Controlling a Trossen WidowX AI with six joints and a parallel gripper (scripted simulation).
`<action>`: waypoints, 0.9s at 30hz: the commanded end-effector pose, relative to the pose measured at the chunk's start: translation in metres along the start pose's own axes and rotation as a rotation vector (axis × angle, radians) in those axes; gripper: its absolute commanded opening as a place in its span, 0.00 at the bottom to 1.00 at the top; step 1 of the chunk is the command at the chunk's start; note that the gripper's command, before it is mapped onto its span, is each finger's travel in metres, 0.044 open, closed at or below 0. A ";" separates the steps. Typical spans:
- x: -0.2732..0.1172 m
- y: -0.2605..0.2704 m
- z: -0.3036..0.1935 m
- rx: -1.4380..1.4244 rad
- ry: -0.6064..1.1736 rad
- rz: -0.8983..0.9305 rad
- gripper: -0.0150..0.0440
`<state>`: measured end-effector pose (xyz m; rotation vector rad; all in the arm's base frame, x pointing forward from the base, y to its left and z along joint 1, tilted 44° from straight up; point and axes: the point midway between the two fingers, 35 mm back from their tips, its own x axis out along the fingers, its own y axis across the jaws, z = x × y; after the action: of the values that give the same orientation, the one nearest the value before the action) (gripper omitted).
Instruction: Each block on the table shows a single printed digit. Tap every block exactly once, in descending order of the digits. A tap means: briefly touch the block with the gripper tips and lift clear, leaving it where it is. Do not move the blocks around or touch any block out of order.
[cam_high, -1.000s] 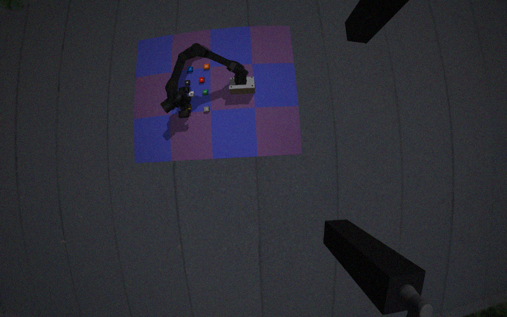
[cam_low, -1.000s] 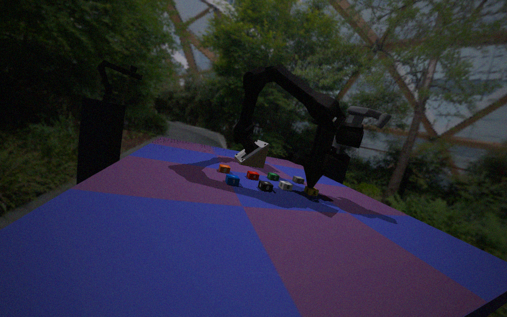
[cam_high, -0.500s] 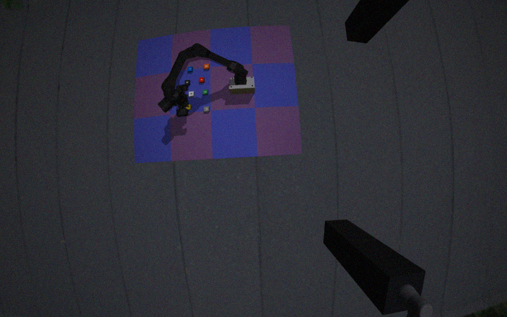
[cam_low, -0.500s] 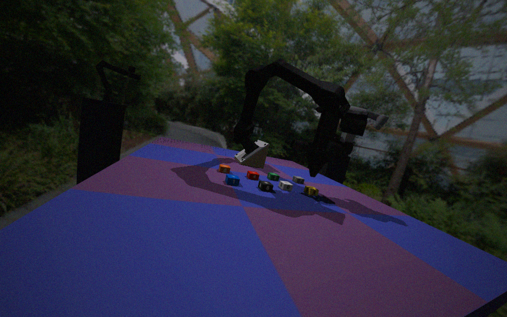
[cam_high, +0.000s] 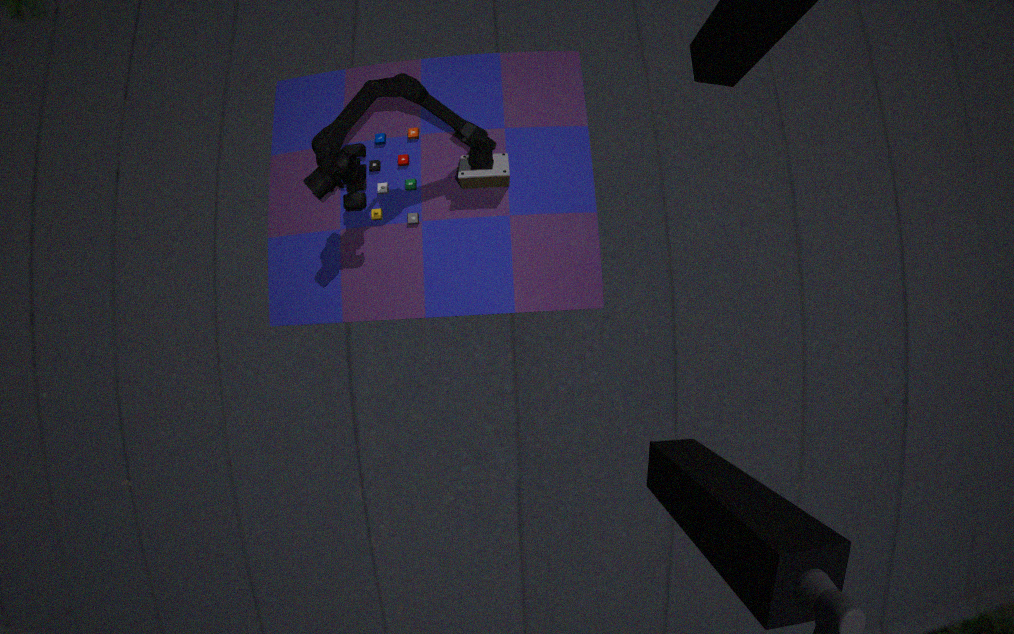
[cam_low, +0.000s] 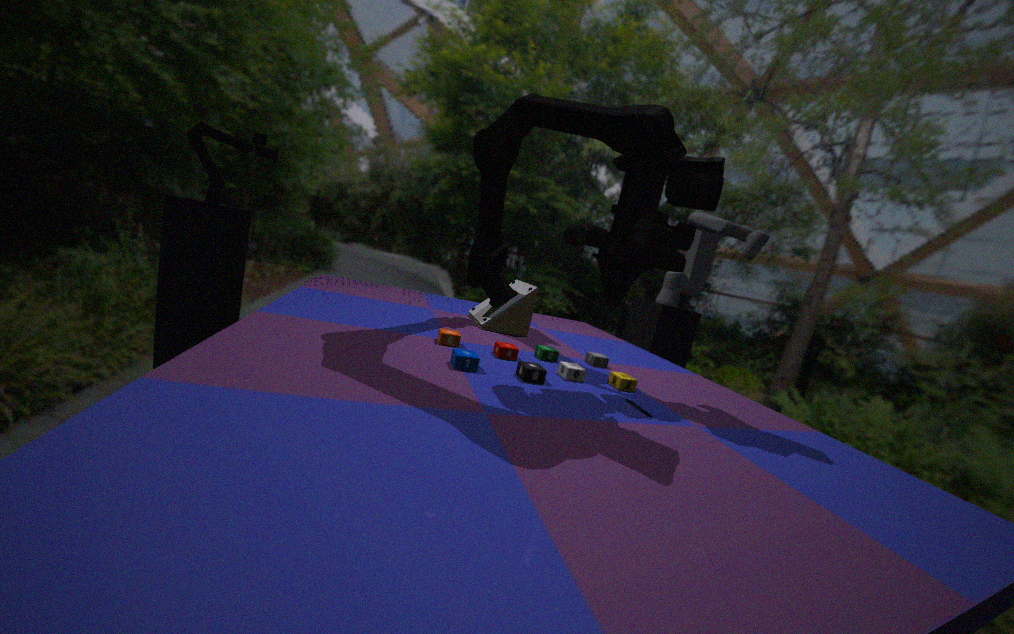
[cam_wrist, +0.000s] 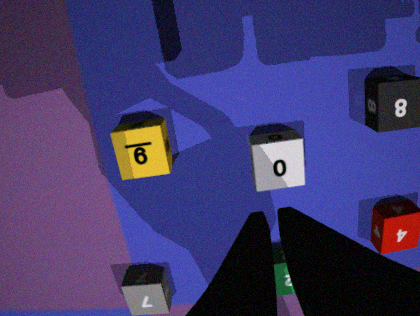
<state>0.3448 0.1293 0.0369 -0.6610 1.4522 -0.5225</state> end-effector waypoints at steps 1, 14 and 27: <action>-0.001 -0.070 -0.001 0.019 0.001 -0.002 0.29; 0.035 -0.102 -0.004 0.020 0.002 -0.007 0.29; 0.087 -0.104 -0.007 0.021 0.002 -0.011 0.29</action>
<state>0.3509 -0.0009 0.0503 -0.6479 1.4423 -0.5448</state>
